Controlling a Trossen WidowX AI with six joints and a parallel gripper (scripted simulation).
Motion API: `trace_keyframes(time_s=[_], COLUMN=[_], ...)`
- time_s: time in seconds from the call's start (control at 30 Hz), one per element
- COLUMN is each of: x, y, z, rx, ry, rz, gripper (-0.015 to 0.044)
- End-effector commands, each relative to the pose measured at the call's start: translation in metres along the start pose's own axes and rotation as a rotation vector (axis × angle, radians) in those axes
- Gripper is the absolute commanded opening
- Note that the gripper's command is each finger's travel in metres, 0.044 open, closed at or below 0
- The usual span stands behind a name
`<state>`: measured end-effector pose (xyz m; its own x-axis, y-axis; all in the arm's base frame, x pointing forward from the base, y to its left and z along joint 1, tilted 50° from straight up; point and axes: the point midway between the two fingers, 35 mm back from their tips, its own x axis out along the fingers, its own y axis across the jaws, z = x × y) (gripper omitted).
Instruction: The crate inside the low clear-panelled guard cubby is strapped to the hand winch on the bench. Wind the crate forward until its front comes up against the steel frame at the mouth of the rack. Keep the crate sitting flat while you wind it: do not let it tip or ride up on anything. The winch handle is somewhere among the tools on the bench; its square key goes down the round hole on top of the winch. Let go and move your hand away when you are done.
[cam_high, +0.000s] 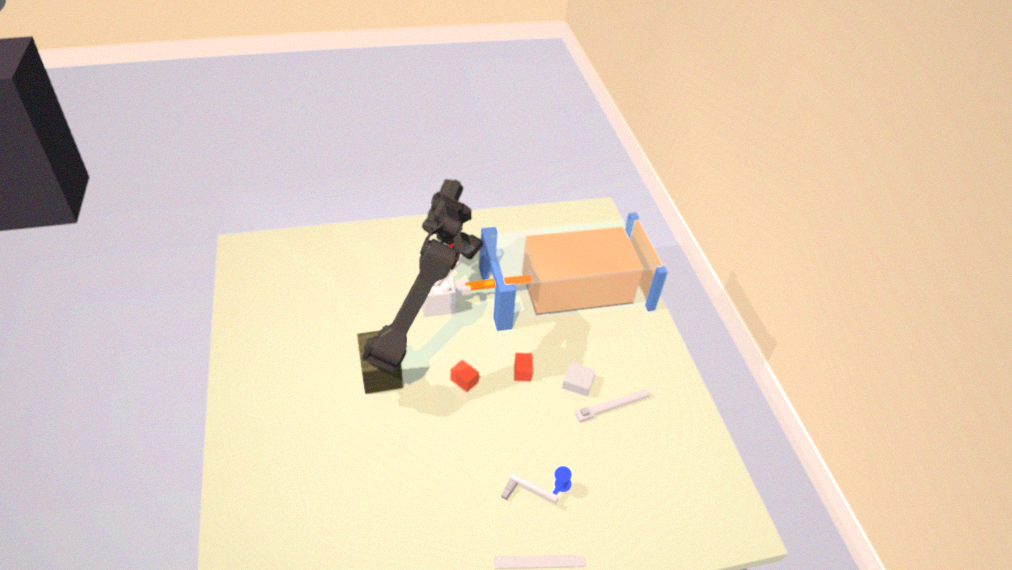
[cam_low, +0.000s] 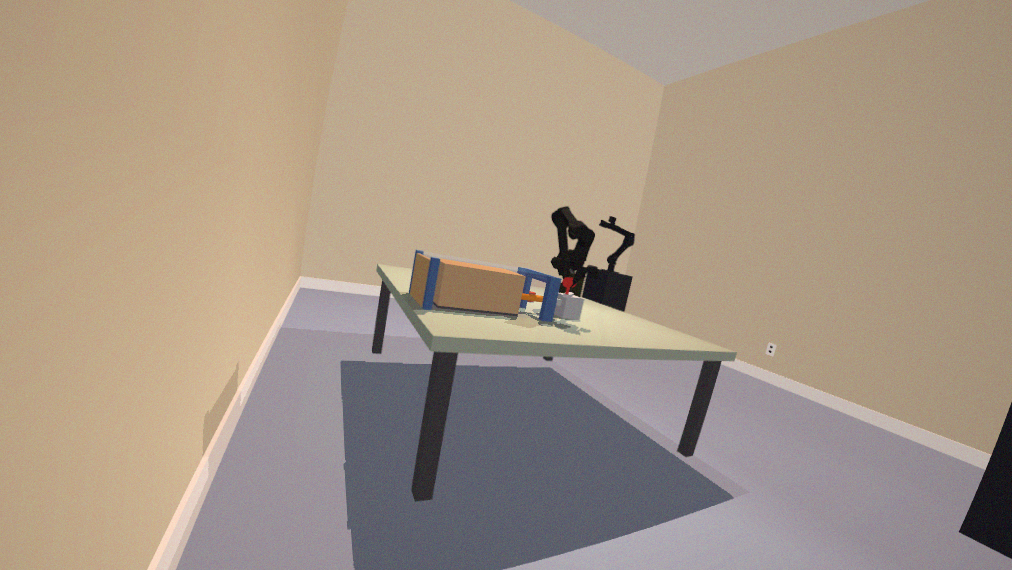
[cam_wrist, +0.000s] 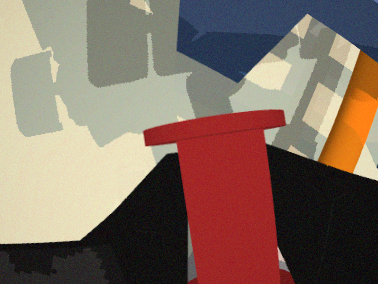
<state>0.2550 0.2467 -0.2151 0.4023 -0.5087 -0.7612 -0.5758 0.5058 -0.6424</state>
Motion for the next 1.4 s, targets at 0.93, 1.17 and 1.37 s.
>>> trace_keyframes(time_s=[0.93,1.17,1.37], x=[-0.012,-0.015,-0.017], y=[0.049,0.055,0.06], z=[-0.023,-0.028,-0.033], rx=[-0.03,-0.03,-0.03], ry=[0.008,0.008,0.008], rz=[0.049,0.05,0.051], gripper=[0.0,0.0,0.0])
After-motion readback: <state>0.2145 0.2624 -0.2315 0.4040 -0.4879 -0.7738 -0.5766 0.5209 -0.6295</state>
